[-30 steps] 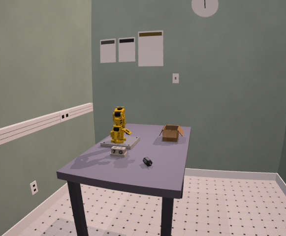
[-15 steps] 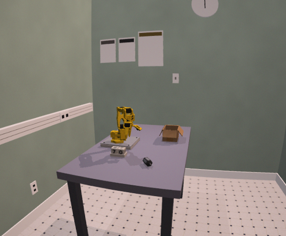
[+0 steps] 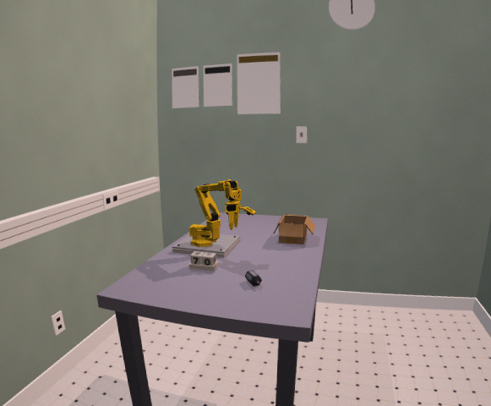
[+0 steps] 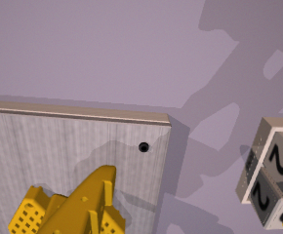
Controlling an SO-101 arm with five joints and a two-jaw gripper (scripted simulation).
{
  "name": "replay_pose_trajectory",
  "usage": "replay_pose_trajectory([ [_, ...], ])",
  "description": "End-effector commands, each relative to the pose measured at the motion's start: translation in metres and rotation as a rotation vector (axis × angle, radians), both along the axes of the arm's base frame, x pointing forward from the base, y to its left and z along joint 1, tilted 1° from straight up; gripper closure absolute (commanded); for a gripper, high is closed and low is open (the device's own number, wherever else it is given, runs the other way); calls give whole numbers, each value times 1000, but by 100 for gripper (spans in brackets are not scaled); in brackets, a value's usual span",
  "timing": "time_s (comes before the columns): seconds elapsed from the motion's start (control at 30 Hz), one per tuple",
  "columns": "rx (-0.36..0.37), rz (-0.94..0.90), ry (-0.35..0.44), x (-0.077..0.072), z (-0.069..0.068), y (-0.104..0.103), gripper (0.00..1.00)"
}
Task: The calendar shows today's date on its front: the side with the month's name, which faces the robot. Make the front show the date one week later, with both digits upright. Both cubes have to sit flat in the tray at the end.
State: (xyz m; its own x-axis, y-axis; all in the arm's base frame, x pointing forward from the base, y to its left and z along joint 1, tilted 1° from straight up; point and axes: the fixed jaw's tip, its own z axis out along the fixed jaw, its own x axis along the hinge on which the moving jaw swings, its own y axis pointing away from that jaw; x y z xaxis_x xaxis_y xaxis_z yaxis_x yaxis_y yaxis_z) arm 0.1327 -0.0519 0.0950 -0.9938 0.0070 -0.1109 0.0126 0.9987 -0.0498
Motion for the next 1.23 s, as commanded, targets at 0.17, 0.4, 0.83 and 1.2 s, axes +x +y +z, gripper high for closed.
replay_pose_trajectory([
  [0.17,20,-15,-47,1,3,32,64],
  [0.4,34,-16,-65,-1,3,45,64],
  [0.83,37,-16,-68,-2,4,48,64],
  [1.2,37,-16,-68,-2,4,48,64],
])
